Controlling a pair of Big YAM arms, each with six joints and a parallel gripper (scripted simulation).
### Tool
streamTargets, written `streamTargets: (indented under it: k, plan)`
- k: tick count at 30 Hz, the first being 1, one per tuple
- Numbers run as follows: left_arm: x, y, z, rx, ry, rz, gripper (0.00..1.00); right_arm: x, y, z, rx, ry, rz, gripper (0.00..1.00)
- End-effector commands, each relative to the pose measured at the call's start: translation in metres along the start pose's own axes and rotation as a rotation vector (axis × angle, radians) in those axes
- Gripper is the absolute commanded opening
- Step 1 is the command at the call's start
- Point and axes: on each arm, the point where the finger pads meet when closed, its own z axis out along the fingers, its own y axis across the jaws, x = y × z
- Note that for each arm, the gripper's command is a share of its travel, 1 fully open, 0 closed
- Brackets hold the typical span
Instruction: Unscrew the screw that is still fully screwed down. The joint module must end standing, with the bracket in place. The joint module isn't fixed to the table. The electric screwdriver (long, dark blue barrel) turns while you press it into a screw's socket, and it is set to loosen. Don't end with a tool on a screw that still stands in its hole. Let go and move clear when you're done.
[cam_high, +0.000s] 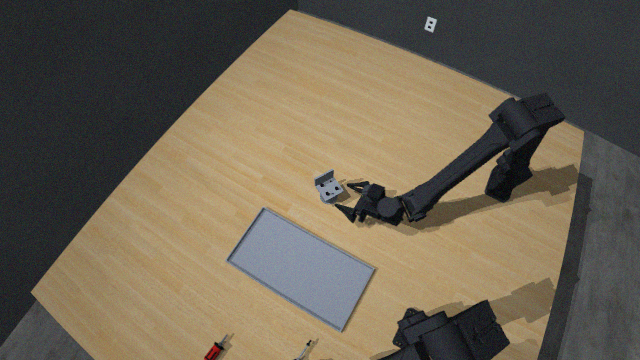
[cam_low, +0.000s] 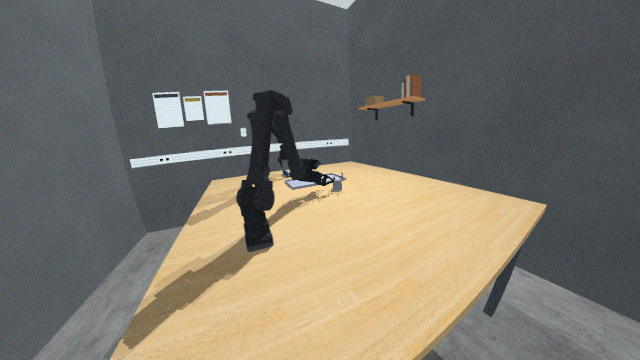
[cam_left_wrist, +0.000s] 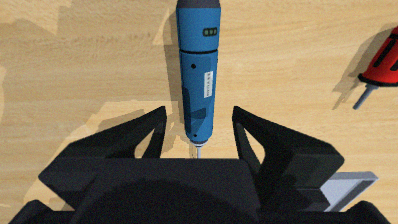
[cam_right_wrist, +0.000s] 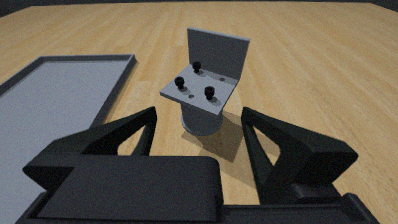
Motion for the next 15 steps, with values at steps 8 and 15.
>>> streamTargets:
  k: [8, 15]
  plan:
    - [-0.009, -0.006, -0.012, 0.016, -0.022, 0.001, 0.65, -0.013, -0.002, -0.007, 0.000, 0.004, 0.001, 0.86]
    - [-0.009, -0.006, -0.012, 0.016, -0.022, 0.001, 0.65, -0.029, -0.002, -0.012, 0.000, 0.004, 0.001, 0.86]
